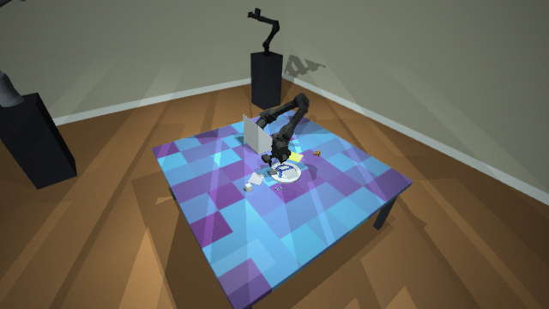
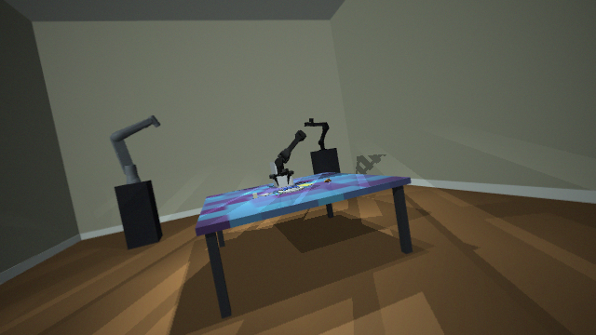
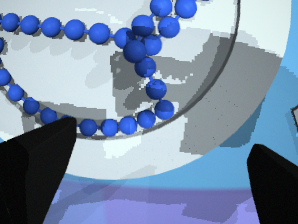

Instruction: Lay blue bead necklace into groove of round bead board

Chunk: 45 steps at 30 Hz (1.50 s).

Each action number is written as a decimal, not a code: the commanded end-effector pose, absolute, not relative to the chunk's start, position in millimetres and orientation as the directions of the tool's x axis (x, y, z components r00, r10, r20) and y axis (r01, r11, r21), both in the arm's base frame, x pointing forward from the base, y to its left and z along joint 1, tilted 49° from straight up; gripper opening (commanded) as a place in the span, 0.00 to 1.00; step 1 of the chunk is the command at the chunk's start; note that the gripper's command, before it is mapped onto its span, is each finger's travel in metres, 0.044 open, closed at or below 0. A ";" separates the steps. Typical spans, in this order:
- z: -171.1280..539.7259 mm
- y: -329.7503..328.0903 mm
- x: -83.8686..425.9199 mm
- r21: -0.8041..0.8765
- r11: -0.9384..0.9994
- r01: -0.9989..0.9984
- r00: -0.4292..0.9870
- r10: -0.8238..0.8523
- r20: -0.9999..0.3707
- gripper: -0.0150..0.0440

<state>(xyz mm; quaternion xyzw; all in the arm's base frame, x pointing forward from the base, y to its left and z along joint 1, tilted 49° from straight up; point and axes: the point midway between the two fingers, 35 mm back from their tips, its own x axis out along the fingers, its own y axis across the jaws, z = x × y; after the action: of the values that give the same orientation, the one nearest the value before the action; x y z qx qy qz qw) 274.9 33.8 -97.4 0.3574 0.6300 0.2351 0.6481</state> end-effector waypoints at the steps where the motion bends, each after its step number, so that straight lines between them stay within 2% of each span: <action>1: -89.6 25.9 275.7 0.745 0.615 0.259 0.096 0.751 -0.653 0.60; 4: -89.6 25.9 275.7 0.745 0.615 0.259 0.096 0.751 -0.653 0.47; 5: -89.6 25.9 275.7 0.745 0.615 0.259 0.096 0.751 -0.653 0.46; 43: -115.6 56.7 279.1 0.746 0.613 0.260 0.096 0.753 -0.651 0.46; 45: -114.5 54.4 280.0 0.744 0.619 0.253 0.098 0.748 -0.656 0.37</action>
<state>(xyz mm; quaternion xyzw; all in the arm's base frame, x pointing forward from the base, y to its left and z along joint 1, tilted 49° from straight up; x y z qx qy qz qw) 279.7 54.7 -114.9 0.3900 0.6427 0.1965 0.6295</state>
